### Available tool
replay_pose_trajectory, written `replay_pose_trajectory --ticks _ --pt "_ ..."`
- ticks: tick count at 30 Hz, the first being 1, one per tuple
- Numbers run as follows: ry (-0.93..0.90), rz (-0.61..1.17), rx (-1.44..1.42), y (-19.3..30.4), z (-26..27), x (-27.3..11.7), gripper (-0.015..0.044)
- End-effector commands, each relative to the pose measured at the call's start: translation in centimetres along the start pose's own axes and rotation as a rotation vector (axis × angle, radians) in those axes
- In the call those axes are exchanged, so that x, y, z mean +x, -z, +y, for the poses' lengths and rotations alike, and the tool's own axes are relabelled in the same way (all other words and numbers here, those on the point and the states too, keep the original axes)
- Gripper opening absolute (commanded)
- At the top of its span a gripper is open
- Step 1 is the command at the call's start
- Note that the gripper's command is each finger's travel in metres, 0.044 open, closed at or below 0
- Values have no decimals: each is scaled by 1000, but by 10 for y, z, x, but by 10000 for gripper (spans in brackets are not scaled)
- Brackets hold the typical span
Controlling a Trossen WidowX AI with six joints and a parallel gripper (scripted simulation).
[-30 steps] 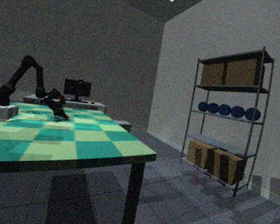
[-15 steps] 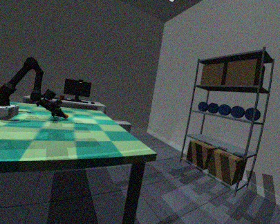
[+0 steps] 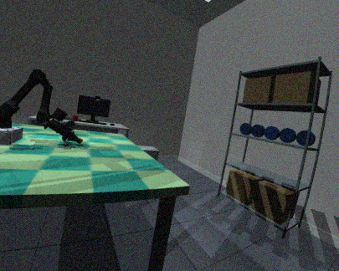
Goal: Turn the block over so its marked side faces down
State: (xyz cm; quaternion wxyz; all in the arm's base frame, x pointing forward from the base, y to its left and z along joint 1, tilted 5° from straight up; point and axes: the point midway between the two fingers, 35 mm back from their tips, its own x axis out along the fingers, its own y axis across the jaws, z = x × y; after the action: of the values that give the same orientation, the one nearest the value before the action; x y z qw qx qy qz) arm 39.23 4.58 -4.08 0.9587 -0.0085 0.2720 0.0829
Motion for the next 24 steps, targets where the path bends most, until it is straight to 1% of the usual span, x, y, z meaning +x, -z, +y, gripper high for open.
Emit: replay_pose_trajectory --ticks 1,14,24 --pt "-3 -4 3 -1 0 0 105" --pt "-3 -4 3 -1 0 0 440" --pt "-3 -4 3 -1 0 0 440"
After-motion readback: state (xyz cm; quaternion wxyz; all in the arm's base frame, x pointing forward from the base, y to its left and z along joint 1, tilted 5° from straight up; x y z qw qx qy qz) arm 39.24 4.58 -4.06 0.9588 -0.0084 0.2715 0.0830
